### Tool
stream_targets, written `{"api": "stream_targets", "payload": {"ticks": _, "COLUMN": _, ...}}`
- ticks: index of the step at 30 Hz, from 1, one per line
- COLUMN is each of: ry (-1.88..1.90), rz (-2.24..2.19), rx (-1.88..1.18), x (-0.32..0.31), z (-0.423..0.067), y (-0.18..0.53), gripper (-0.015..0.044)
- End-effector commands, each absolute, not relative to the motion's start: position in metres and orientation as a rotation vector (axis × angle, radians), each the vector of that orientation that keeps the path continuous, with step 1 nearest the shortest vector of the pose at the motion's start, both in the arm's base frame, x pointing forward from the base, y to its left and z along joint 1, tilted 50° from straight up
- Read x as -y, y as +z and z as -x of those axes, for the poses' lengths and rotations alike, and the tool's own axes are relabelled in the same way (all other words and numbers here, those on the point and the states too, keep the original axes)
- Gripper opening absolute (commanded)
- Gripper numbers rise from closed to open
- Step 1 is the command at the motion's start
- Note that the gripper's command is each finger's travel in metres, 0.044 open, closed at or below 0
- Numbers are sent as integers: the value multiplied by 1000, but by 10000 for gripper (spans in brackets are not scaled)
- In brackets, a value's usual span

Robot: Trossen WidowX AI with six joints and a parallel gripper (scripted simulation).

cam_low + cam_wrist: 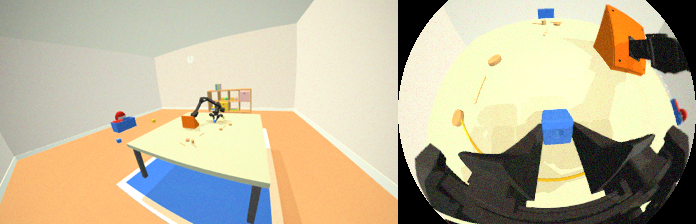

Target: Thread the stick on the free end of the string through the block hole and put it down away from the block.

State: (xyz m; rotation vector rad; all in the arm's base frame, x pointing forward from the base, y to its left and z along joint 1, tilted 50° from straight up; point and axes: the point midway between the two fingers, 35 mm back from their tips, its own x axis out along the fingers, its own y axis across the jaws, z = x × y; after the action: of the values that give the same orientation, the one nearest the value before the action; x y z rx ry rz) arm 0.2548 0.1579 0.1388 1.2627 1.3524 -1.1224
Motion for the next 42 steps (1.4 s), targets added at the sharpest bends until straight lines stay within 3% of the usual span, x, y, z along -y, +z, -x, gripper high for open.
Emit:
{"api": "stream_targets", "payload": {"ticks": 1, "ry": -1158, "rz": -1219, "rx": -1316, "x": -161, "z": -255, "y": 138, "gripper": 0}}
{"api": "stream_targets", "payload": {"ticks": 10, "ry": -1206, "rz": -1134, "rx": -1219, "x": -168, "z": -254, "y": 141, "gripper": 0}}
{"api": "stream_targets", "payload": {"ticks": 20, "ry": -1185, "rz": -1166, "rx": -1246, "x": -164, "z": -255, "y": 151, "gripper": 243}}
{"api": "stream_targets", "payload": {"ticks": 25, "ry": -1182, "rz": -1170, "rx": -1241, "x": -150, "z": -256, "y": 203, "gripper": 243}}
{"api": "stream_targets", "payload": {"ticks": 42, "ry": -1182, "rz": -1170, "rx": -1240, "x": -150, "z": -256, "y": 205, "gripper": 243}}
